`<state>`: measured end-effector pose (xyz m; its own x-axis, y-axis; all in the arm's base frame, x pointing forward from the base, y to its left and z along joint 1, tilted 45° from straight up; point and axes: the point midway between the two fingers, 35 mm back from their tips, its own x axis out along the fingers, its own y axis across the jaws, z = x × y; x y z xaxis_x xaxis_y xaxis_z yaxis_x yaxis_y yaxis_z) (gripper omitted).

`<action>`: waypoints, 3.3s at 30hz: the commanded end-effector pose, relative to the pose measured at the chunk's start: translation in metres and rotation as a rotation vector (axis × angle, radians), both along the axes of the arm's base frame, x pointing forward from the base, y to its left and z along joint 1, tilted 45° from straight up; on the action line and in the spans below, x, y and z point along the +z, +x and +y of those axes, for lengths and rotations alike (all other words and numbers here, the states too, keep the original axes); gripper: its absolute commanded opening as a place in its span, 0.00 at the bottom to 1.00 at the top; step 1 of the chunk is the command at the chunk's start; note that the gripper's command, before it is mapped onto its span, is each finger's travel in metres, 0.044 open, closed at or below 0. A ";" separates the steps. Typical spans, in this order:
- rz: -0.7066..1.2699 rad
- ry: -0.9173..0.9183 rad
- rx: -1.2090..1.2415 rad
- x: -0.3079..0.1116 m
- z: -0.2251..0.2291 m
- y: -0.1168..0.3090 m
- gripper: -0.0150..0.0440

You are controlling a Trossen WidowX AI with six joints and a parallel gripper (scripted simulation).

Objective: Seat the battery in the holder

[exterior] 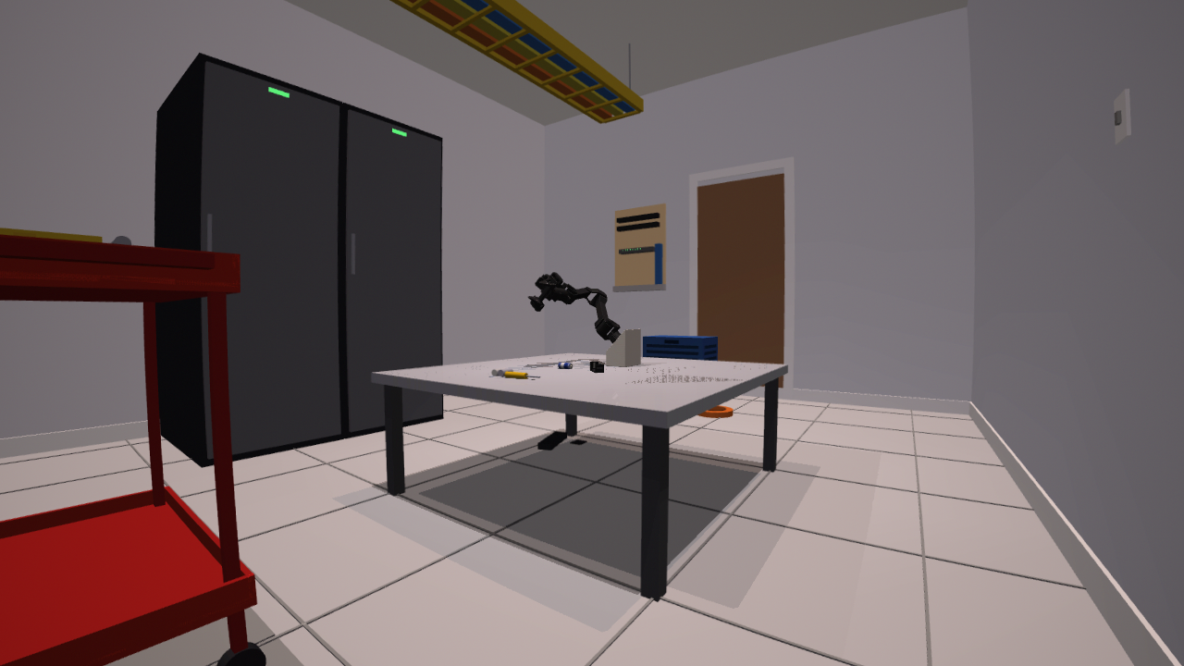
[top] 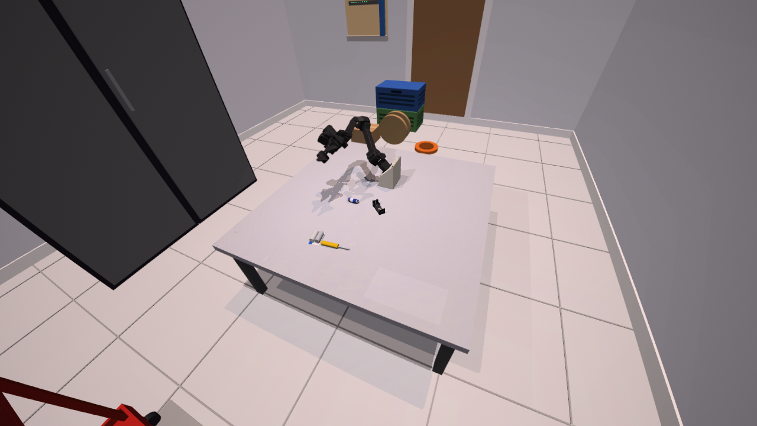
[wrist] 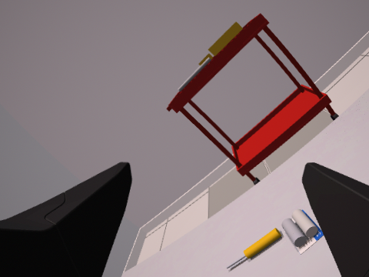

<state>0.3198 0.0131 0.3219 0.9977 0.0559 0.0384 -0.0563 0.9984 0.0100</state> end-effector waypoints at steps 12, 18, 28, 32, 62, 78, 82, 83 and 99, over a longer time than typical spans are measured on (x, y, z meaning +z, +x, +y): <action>0.652 0.621 -0.668 -0.172 -0.054 0.018 0.68; 0.736 0.709 -1.102 -0.223 -0.079 -0.012 0.68; 0.650 0.644 -1.522 -0.248 -0.102 -0.048 0.68; 0.650 0.644 -1.522 -0.248 -0.102 -0.048 0.68; 0.650 0.645 -1.522 -0.273 -0.127 -0.046 0.68; 0.648 0.642 -1.523 -0.283 -0.138 -0.047 0.49; 0.648 0.642 -1.523 -0.283 -0.138 -0.047 0.44; 0.648 0.642 -1.523 -0.283 -0.138 -0.047 0.43; 0.650 0.644 -1.522 -0.248 -0.102 -0.048 0.40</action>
